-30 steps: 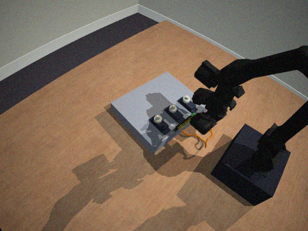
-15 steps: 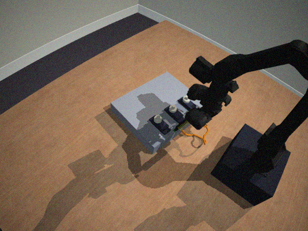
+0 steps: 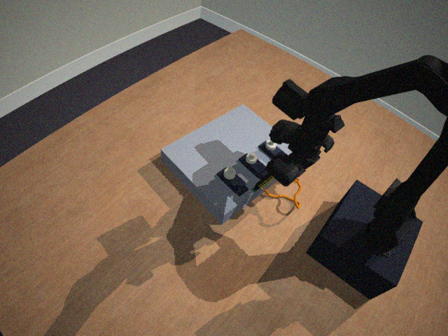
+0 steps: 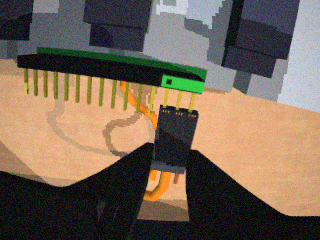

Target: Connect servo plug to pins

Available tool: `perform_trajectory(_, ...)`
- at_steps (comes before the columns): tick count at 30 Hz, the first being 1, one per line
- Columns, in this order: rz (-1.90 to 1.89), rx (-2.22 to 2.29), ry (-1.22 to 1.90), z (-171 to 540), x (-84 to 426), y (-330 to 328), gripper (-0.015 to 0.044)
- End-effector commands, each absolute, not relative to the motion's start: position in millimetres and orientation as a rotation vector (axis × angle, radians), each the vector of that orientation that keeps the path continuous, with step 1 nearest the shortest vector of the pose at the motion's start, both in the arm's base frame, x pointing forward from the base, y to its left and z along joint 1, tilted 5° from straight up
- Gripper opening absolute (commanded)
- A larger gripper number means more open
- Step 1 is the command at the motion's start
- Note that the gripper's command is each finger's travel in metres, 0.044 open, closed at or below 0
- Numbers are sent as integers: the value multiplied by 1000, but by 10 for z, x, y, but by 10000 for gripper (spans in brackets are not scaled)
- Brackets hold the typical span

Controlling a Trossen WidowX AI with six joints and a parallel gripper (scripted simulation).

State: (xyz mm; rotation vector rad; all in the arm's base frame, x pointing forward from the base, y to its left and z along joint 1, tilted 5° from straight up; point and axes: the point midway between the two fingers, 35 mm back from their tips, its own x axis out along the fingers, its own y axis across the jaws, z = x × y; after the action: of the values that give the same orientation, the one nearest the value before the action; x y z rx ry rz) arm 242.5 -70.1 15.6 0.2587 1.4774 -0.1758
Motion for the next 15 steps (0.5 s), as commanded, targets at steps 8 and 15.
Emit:
perform_trajectory(8, -182, 261, 1476, 166, 2504, -741, 0)
perform_trajectory(15, -182, 261, 1476, 170, 2545, -756, 0)
